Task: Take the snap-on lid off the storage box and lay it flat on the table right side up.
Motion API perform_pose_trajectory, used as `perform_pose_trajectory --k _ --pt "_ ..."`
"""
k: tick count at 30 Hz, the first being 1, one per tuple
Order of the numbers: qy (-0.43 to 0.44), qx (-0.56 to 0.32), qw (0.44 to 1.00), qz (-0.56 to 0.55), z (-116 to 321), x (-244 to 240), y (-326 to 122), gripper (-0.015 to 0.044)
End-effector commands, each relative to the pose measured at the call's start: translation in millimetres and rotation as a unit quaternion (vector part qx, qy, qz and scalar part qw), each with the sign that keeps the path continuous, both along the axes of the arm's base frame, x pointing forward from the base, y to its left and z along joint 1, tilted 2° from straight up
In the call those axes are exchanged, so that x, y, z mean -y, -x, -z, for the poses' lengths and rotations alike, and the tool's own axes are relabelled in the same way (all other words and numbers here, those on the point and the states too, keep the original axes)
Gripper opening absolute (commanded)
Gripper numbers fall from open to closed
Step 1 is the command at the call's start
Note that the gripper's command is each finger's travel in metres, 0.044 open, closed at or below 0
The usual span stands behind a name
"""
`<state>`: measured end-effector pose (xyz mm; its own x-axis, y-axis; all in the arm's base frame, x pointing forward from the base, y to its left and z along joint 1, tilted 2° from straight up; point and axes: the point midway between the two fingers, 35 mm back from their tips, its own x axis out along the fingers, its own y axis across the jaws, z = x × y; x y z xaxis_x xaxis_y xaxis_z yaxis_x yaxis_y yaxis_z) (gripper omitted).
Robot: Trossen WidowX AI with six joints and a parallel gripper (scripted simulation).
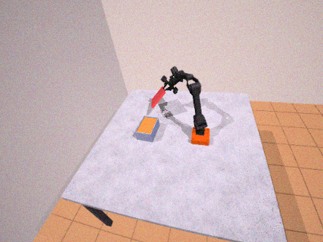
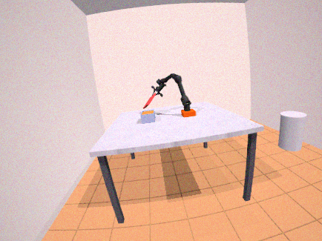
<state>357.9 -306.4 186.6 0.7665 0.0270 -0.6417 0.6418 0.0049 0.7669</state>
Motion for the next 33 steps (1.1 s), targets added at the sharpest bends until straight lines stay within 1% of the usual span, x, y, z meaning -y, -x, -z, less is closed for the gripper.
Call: perform_pose_trajectory --k 1,33 --pt "0.001 0.004 1.000 -0.004 3.3 -1.1 -0.3 0.0000" --pt "0.001 0.004 1.000 -0.004 28.9 -1.4 -0.5 0.0000"
